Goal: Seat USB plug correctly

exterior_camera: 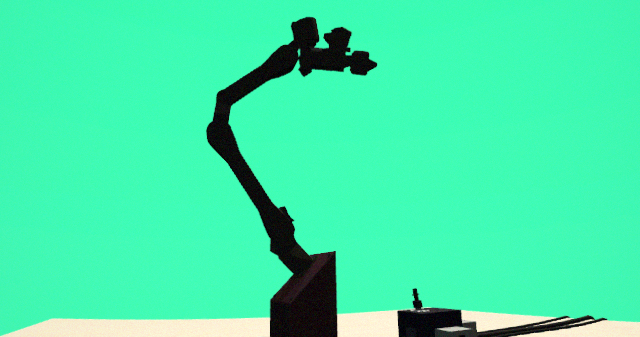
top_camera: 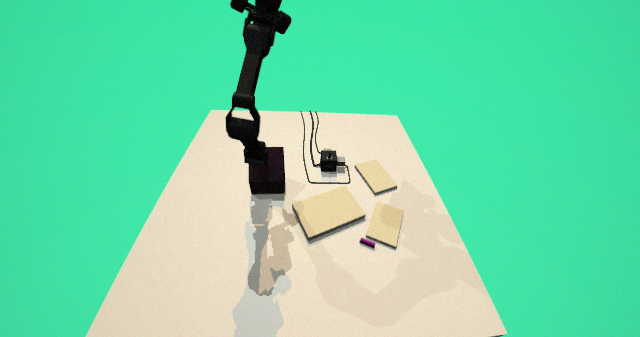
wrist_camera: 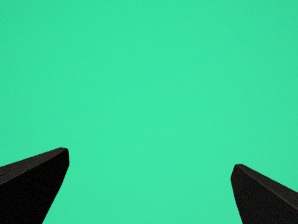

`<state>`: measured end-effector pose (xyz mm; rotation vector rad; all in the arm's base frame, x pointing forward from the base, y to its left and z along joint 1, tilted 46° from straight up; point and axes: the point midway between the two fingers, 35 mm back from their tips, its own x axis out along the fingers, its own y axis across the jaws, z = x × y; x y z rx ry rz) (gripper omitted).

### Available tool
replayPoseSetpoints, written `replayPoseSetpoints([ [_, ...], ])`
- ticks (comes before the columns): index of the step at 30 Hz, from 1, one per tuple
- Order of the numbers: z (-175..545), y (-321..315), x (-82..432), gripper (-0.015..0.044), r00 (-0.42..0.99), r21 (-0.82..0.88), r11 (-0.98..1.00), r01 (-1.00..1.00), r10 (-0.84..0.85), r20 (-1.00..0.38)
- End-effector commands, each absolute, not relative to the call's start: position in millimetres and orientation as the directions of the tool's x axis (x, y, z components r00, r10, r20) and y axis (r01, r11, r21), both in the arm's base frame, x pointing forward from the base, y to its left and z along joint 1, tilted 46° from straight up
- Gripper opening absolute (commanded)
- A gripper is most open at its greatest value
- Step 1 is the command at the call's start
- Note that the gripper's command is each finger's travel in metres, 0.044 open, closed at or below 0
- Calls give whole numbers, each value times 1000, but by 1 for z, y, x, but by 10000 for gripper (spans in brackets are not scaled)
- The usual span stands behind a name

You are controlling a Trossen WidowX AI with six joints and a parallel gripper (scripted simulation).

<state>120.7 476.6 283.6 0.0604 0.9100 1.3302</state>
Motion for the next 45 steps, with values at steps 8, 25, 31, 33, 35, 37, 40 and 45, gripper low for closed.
replayPoseSetpoints([
  [8, 159, 415, 246, 440, 234, 499, 841, -210, 539, -809],
  [25, 14, 210, 348, 440, 234, 79, 594, 801, -188, -954],
  [31, -21, 118, 349, 440, 98, -6, 220, 975, -460, -883],
  [33, -29, 86, 344, 440, 41, -5, 82, 997, -544, -838],
  [35, -36, 57, 338, 440, -18, 12, -44, 999, -617, -787],
  [37, -40, 29, 331, 440, -72, 40, -148, 988, -677, -732],
  [40, -41, 17, 328, 440, -96, 57, -192, 980, -702, -706],
  [45, -39, 15, 329, 440, -96, 57, -192, 980, -702, -706],
])
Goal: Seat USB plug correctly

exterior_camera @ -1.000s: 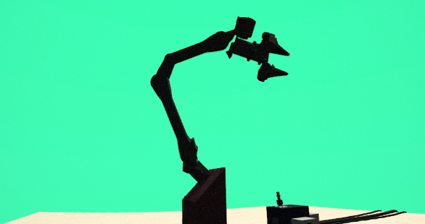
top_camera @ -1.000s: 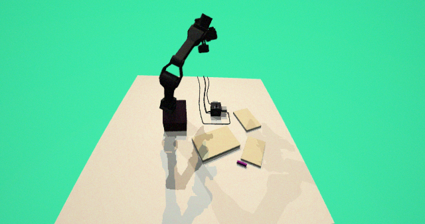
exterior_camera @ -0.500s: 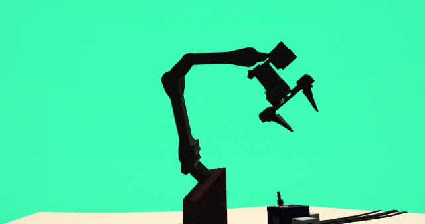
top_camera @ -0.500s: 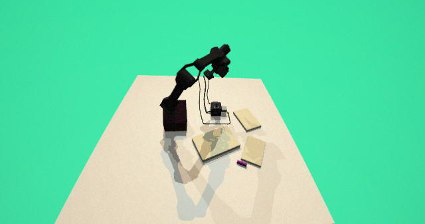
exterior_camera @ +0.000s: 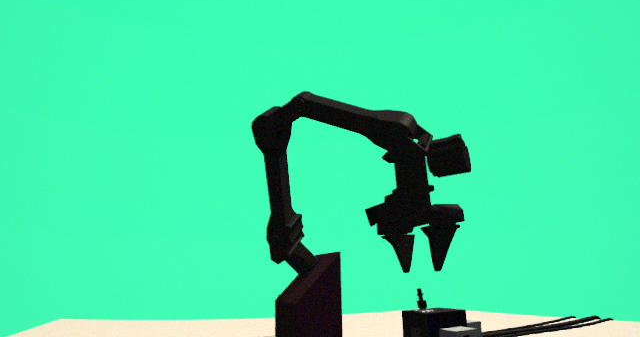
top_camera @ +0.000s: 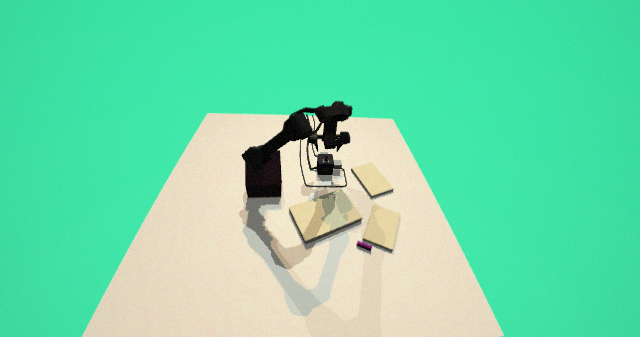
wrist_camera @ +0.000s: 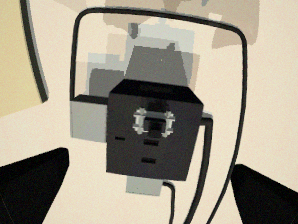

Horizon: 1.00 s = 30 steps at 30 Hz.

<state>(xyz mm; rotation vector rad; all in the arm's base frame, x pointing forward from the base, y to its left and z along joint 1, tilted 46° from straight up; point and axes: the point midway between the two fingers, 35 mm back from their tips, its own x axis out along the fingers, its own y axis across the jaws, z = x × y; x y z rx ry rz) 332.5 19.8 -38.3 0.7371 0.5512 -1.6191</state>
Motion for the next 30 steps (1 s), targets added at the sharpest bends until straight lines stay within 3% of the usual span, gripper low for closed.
replayPoseSetpoints([
  [1, -38, 14, 330, 440, -96, 57, -192, 980, -702, -706],
  [30, -52, -1, 328, 440, -96, 57, -192, 980, -702, -705],
])
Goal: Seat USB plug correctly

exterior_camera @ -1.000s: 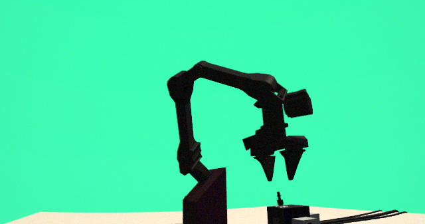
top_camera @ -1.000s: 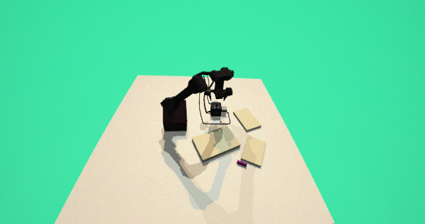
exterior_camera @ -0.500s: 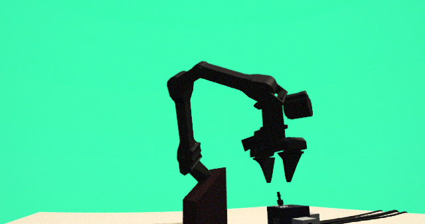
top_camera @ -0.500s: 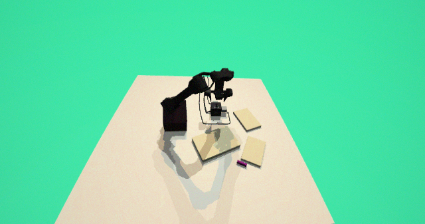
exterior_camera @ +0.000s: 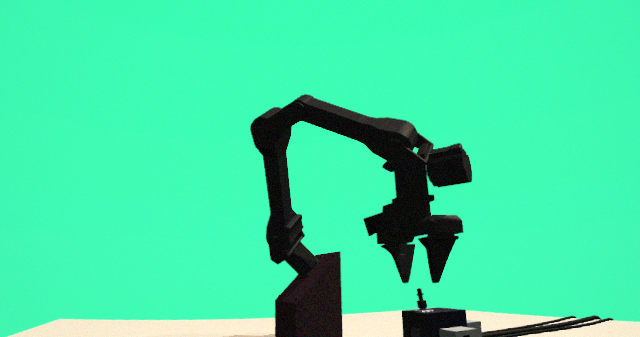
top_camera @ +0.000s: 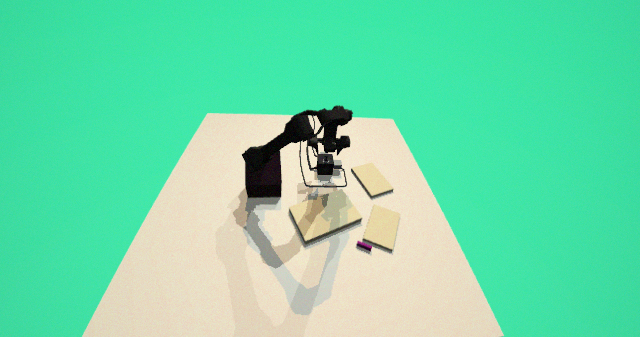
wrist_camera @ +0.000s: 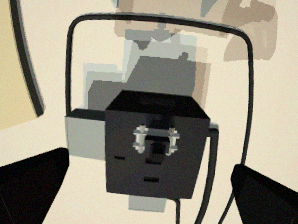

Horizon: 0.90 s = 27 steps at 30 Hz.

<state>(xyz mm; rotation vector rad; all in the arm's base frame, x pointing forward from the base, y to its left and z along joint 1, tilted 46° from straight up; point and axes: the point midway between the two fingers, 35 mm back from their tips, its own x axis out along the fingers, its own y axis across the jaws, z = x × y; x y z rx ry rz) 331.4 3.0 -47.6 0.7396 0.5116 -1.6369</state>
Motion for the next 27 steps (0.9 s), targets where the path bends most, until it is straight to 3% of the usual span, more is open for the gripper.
replayPoseSetpoints([
  [1, -53, -1, 328, 440, -96, 57, -192, 980, -702, -705],
  [19, -59, -8, 327, 440, -96, 57, -192, 980, -703, -705],
  [27, -58, -7, 329, 230, -93, 64, -196, 979, -699, -709],
])
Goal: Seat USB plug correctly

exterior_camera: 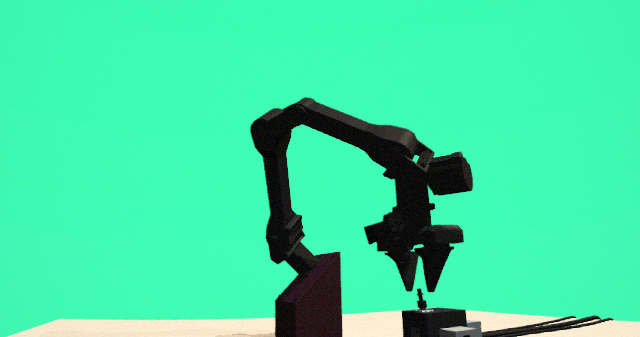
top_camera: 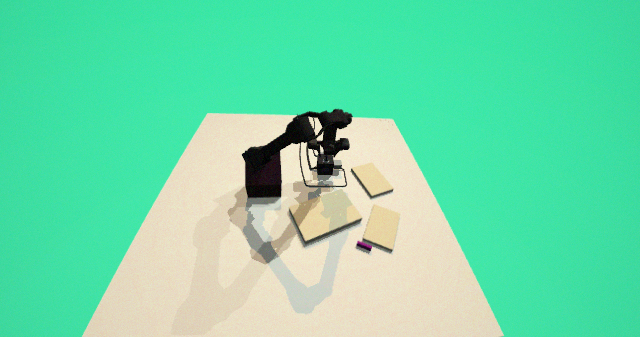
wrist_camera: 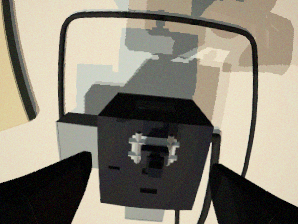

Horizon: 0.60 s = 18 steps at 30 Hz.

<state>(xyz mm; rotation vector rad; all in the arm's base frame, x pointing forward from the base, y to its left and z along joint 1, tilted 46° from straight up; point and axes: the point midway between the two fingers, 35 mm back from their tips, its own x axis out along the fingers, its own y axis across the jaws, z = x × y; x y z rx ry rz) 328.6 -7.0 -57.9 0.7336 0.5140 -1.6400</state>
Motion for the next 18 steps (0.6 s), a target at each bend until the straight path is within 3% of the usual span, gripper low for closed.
replayPoseSetpoints([
  [1, -58, -7, 329, 204, -93, 64, -196, 979, -699, -709],
  [9, -58, -7, 329, 0, -93, 64, -196, 979, -699, -709],
  [18, -58, -7, 329, 0, -93, 64, -196, 979, -699, -709],
])
